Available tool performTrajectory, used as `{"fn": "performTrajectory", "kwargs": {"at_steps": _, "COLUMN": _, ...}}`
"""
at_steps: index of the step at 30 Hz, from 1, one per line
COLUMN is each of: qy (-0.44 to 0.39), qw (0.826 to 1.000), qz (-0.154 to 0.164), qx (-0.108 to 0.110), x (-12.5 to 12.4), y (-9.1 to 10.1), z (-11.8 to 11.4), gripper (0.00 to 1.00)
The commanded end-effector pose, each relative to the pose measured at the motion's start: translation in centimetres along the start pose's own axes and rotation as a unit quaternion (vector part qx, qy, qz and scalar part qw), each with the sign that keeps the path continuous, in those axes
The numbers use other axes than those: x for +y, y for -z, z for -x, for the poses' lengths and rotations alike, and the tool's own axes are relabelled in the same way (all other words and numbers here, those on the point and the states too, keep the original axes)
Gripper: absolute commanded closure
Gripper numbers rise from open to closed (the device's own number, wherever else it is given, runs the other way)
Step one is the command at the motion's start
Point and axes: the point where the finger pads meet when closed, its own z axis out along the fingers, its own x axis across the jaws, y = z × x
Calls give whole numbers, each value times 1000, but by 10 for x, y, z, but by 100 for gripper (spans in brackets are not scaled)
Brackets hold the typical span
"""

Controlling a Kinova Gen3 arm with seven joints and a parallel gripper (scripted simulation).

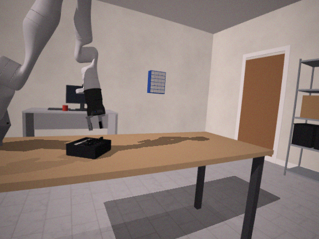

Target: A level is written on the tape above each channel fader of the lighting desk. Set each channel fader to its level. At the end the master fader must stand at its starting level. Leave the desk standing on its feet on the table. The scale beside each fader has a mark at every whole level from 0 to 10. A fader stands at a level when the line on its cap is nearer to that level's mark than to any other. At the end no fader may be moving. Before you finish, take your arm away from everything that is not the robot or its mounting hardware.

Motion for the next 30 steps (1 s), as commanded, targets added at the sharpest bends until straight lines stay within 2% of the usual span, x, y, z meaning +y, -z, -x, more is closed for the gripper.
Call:
{"fn": "performTrajectory", "kwargs": {"at_steps": 1, "qy": 35, "qw": 999, "qz": 2, "qx": -3, "x": 2, "y": -5, "z": 2, "gripper": 0}}
{"fn": "performTrajectory", "kwargs": {"at_steps": 6, "qy": 106, "qw": 994, "qz": 8, "qx": 5, "x": 5, "y": -9, "z": 1, "gripper": 0}}
{"fn": "performTrajectory", "kwargs": {"at_steps": 16, "qy": 180, "qw": 984, "qz": 14, "qx": 12, "x": 8, "y": -14, "z": -1, "gripper": 0}}
{"fn": "performTrajectory", "kwargs": {"at_steps": 30, "qy": 210, "qw": 977, "qz": 17, "qx": 16, "x": 9, "y": -15, "z": -2, "gripper": 0}}
